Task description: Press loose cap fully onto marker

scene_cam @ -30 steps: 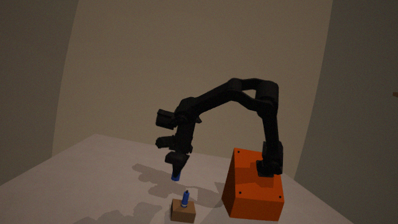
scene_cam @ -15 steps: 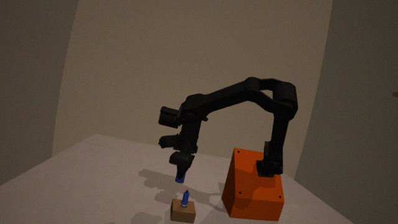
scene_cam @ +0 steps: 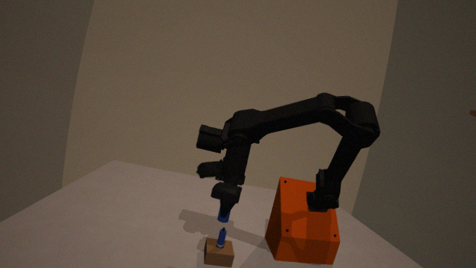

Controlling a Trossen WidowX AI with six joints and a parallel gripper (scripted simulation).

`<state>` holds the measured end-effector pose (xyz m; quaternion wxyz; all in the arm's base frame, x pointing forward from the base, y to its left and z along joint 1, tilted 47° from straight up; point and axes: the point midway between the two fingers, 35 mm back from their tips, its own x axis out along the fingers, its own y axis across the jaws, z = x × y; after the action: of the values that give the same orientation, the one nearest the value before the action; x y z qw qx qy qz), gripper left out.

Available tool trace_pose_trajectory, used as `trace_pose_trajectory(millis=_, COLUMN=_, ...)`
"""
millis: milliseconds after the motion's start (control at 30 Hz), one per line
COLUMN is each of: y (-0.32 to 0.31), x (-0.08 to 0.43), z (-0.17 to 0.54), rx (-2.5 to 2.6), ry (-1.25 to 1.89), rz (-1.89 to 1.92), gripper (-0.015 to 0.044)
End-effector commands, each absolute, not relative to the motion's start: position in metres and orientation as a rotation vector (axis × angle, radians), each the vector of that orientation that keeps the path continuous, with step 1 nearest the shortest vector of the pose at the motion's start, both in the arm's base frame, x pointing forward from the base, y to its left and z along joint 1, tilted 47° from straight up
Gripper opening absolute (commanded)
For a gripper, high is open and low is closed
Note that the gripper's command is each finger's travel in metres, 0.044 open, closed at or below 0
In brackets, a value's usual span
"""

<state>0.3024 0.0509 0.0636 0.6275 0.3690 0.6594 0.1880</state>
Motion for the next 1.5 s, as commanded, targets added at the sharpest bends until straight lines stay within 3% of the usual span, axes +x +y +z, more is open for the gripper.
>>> trace_pose_trajectory(millis=0, y=0.055, x=0.297, z=0.071, rx=0.854, ry=1.514, rz=0.432, gripper=0.0000)
trace_pose_trajectory(millis=1467, y=0.099, x=0.300, z=0.030, rx=0.856, ry=1.514, rz=0.434, gripper=0.0000)
